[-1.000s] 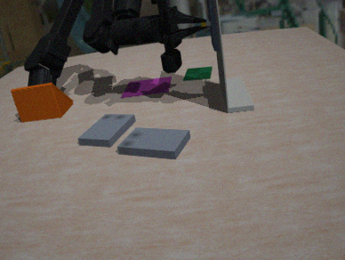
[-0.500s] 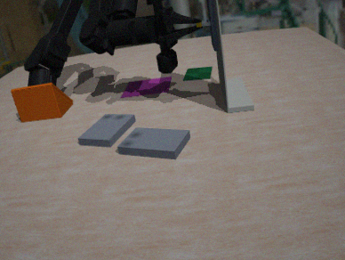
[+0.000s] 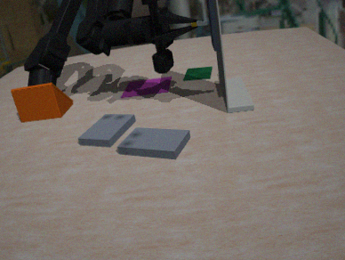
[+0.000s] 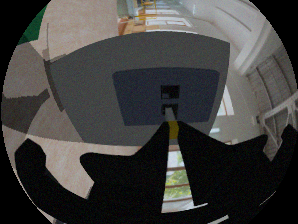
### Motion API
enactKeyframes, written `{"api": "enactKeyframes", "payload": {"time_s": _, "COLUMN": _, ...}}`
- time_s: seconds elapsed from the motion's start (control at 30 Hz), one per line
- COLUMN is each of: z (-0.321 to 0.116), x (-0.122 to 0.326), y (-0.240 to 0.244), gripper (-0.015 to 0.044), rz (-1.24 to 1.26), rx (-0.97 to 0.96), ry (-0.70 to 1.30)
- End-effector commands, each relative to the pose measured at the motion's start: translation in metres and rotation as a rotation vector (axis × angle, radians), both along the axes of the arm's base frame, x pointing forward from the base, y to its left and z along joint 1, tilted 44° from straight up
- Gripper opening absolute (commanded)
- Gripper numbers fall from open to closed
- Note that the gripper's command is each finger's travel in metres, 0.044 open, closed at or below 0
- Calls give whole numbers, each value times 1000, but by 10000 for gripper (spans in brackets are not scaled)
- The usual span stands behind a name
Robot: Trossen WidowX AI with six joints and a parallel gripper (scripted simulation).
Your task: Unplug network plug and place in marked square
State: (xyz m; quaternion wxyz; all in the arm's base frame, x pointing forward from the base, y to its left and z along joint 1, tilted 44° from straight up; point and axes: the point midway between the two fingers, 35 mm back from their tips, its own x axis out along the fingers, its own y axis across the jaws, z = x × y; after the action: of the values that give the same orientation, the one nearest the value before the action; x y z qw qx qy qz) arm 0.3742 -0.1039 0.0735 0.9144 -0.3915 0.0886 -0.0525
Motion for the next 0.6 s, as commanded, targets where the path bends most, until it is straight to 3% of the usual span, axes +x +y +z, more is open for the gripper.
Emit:
{"api": "enactKeyframes", "payload": {"time_s": 0.0, "z": -2, "x": -5, "y": 1, "gripper": 0, "rz": 5, "rx": -2, "ry": 8}}
{"api": "enactKeyframes", "payload": {"time_s": 0.57, "z": -3, "x": -15, "y": 1, "gripper": 0, "rz": 5, "rx": -2, "ry": 8}}
